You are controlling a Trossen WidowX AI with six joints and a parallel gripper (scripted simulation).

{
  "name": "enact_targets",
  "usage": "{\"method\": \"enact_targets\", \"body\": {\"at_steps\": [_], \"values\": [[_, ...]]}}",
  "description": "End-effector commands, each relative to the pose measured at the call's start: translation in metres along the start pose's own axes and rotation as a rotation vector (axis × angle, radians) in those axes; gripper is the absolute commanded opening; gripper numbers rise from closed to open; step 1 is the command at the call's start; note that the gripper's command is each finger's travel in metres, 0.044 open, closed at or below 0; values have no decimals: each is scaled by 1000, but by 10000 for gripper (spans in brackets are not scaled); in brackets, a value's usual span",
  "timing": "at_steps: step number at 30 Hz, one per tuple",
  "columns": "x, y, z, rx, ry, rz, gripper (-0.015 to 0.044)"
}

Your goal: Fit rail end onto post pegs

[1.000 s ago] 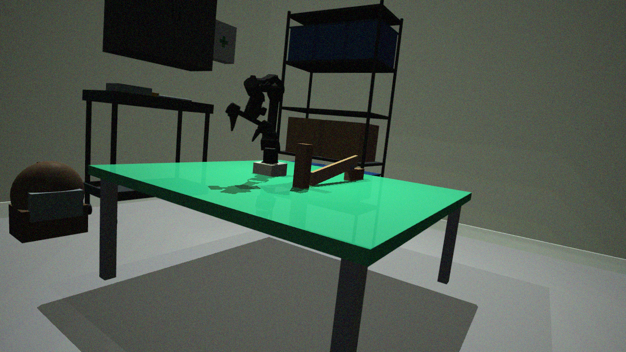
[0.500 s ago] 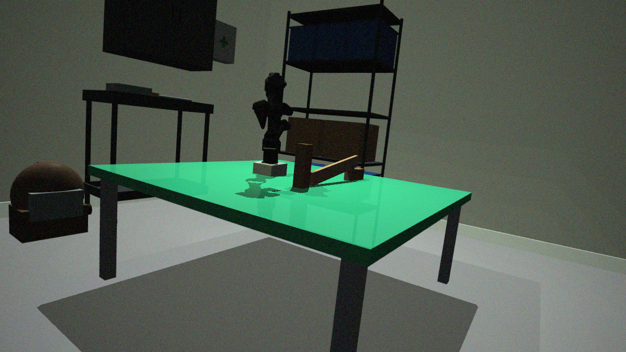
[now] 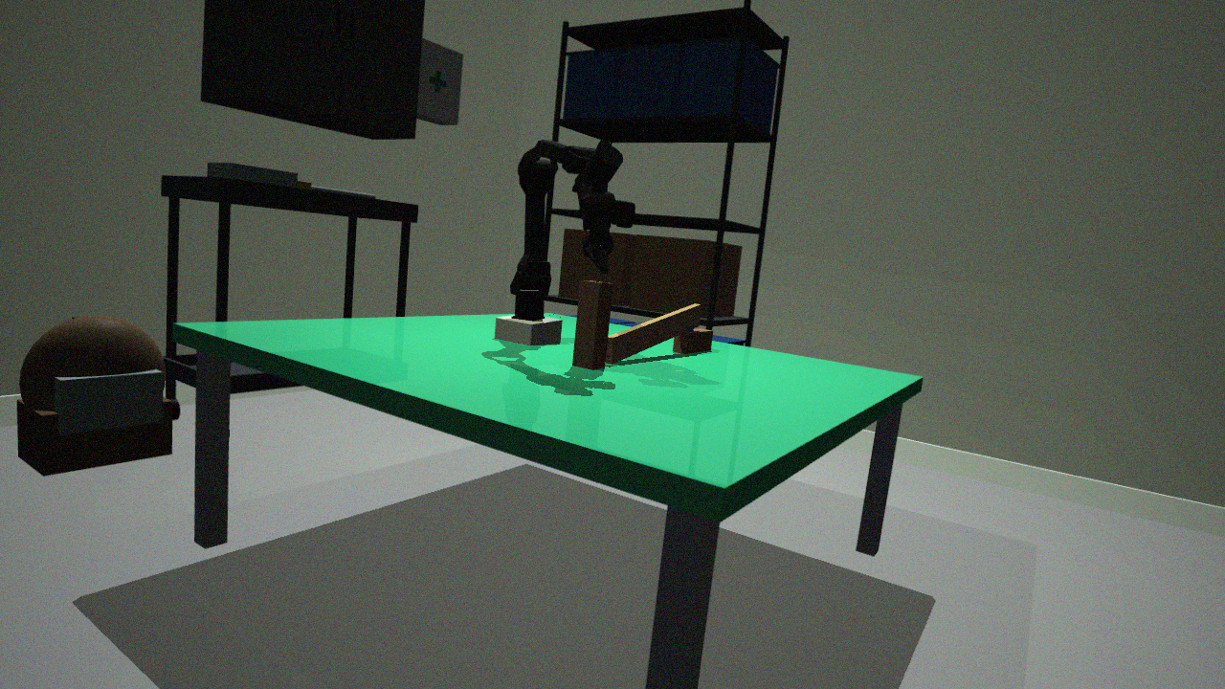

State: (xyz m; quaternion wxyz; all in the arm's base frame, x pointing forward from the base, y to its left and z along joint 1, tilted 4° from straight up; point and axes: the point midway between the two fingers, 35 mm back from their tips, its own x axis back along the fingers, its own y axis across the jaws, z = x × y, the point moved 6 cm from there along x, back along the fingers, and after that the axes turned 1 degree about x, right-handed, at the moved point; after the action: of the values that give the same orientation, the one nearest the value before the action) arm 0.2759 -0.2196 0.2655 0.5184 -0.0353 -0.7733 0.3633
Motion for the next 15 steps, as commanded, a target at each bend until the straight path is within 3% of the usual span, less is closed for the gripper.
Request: {"method": "enact_targets", "body": {"at_steps": [1,5,15], "values": [[-4,12,-32,128,-61,-47,440],[-10,31,-53,133,-85,-113,440],[-45,140,-68,709,-48,-509,440]]}}
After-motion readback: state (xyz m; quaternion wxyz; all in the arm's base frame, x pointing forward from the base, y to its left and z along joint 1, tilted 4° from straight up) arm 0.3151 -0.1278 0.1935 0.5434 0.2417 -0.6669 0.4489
